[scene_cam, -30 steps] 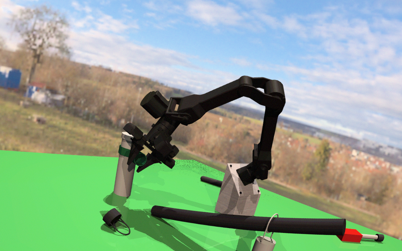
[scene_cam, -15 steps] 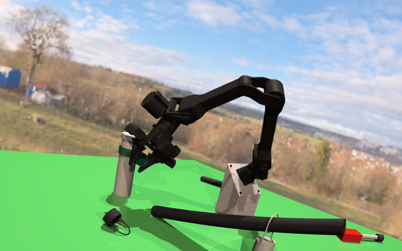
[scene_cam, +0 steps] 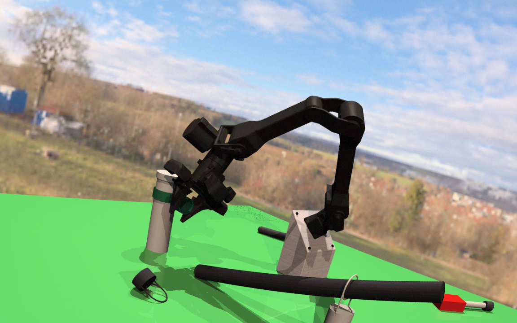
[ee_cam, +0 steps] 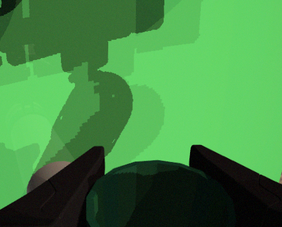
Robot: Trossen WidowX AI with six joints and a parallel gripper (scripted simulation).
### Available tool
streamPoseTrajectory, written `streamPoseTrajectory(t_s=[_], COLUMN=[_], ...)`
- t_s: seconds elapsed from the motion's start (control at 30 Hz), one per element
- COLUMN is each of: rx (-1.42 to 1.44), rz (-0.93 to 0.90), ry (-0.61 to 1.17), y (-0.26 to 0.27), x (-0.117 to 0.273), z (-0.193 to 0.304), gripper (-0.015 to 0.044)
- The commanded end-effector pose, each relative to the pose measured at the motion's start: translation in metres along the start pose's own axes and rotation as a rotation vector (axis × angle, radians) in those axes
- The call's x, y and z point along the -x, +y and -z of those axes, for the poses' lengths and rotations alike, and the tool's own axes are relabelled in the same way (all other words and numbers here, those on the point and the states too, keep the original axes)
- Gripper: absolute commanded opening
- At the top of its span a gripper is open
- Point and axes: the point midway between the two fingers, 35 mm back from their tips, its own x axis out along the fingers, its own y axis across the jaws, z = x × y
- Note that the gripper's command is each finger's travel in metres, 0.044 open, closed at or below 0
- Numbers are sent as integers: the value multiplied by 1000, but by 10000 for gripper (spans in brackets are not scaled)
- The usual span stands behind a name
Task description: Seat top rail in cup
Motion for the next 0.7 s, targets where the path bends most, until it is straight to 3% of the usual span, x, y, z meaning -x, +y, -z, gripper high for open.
streamPoseTrajectory(t_s=[0.0, 0.67], rx=[21, 116], rz=[2, 2], ry=[-12, -67], y=[2, 11], x=[1, 6], z=[1, 2], gripper=[0, 0])
